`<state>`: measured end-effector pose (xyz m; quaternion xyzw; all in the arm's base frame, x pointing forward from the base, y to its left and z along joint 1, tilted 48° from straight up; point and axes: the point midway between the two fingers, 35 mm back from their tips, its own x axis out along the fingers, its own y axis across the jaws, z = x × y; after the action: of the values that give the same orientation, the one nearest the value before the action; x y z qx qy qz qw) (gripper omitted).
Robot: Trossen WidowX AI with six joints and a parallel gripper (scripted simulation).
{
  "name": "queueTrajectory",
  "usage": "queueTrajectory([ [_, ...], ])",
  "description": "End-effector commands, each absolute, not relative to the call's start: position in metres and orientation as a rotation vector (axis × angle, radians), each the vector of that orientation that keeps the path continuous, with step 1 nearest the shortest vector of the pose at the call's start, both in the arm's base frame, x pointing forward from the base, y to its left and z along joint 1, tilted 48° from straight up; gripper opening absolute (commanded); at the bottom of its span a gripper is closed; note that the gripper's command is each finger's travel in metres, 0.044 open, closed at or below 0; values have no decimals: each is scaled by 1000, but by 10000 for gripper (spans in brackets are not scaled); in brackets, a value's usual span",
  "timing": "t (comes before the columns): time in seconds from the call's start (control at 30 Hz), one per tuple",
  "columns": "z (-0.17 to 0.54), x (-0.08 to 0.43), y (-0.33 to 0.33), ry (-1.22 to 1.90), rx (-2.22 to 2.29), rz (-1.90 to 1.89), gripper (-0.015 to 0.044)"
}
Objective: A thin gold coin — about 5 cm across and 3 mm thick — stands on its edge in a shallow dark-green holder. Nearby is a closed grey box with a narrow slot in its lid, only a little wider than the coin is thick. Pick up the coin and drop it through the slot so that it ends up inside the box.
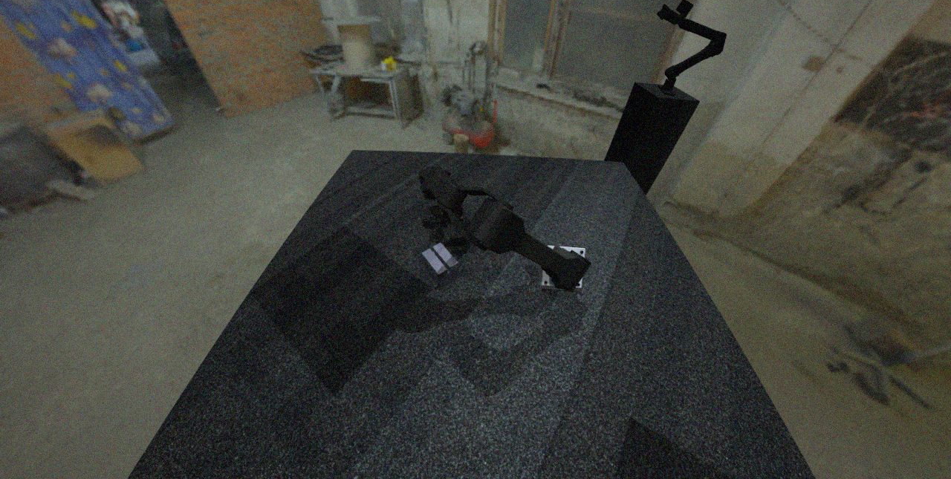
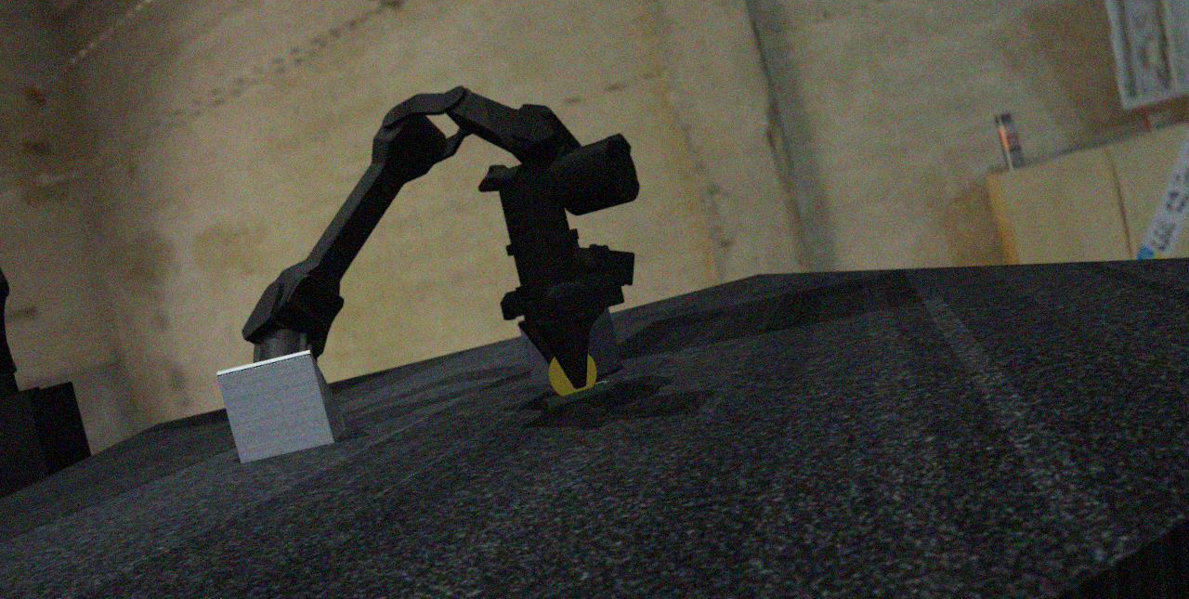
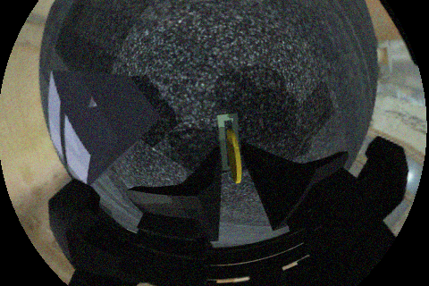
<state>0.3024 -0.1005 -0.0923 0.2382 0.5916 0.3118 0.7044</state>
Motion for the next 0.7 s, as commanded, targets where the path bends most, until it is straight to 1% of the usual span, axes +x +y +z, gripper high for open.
queueTrajectory([
  [0.0,-93,303,-99,1313,539,691,29],
  [0.03,-93,303,-99,1313,539,691,3],
  [0.07,-93,303,-99,1313,539,691,0],
  [0.4,-93,303,-100,1313,539,691,0],
  [0.67,-82,303,-114,1314,537,688,0],
])
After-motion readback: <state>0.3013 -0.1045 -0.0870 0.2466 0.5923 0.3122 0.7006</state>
